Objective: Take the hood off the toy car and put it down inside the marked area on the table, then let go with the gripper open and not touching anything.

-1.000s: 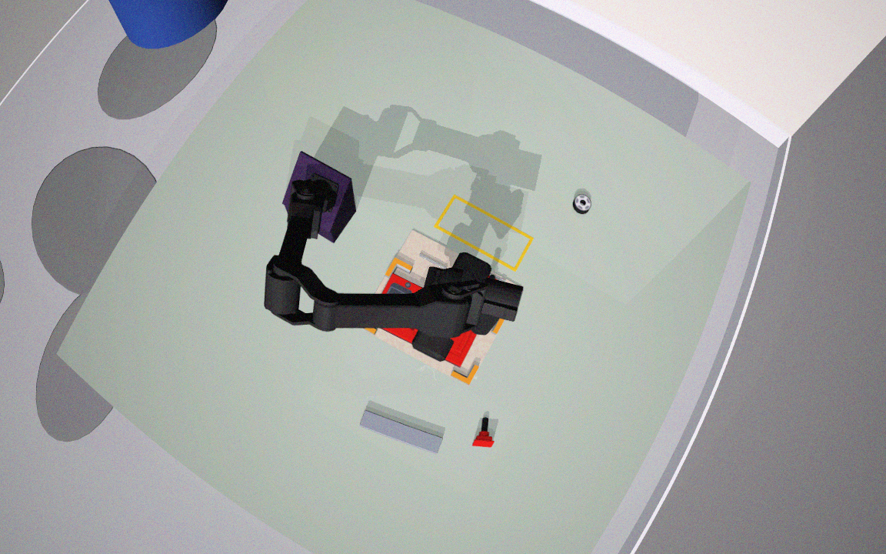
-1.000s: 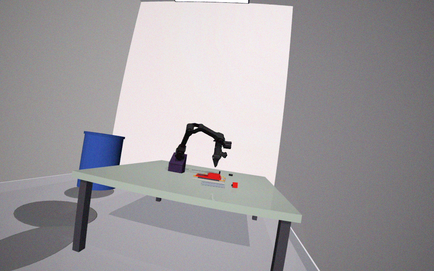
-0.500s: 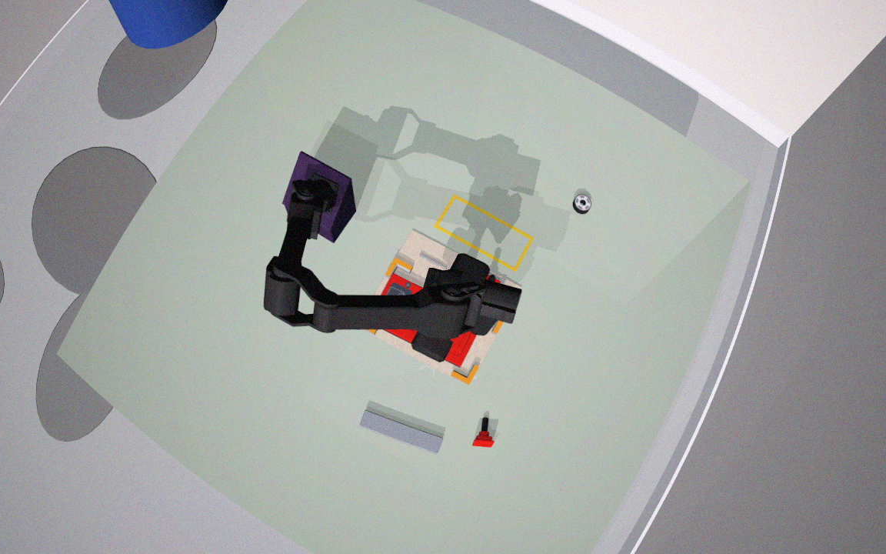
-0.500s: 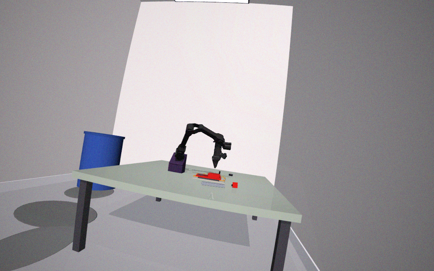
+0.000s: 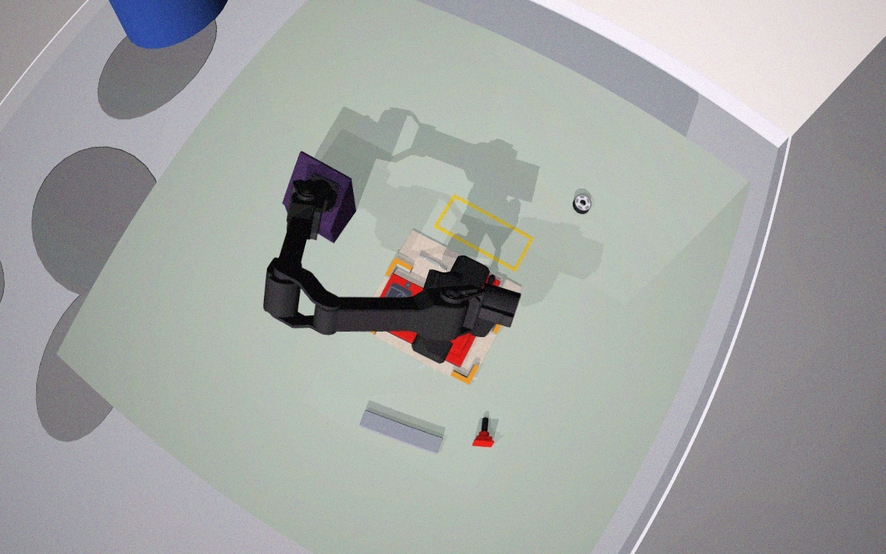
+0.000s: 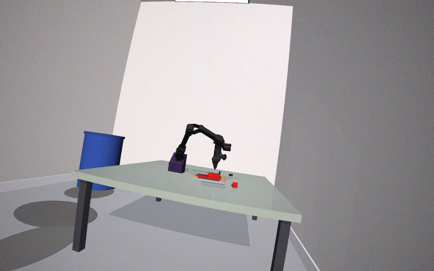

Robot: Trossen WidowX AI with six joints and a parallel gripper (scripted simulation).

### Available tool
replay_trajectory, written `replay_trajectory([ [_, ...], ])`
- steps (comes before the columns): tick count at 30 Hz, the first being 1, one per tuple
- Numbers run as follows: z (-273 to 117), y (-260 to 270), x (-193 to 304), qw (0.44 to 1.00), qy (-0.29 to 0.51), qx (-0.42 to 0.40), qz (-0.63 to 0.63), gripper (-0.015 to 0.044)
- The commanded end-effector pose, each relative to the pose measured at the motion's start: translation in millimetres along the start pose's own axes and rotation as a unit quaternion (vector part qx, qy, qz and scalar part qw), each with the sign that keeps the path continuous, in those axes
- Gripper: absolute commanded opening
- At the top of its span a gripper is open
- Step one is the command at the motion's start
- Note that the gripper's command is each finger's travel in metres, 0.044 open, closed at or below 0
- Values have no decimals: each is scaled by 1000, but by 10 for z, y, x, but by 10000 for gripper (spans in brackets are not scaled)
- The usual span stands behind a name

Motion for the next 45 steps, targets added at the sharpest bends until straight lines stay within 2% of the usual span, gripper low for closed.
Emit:
replay_trajectory([
  [1, 61, 6, 22, 1000, 5, 1, -5, 440],
  [45, 359, -7, 28, 1000, 5, 2, -5, 440],
])
Point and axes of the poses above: the point midway between the two fingers, 35 mm back from their tips, its own z axis out along the fingers, its own y axis across the jaws, x = y × z, the point moved 1 cm from there along -z, back along the fingers, and after that the axes turned 3 degrees about z, right-handed, at the moved point
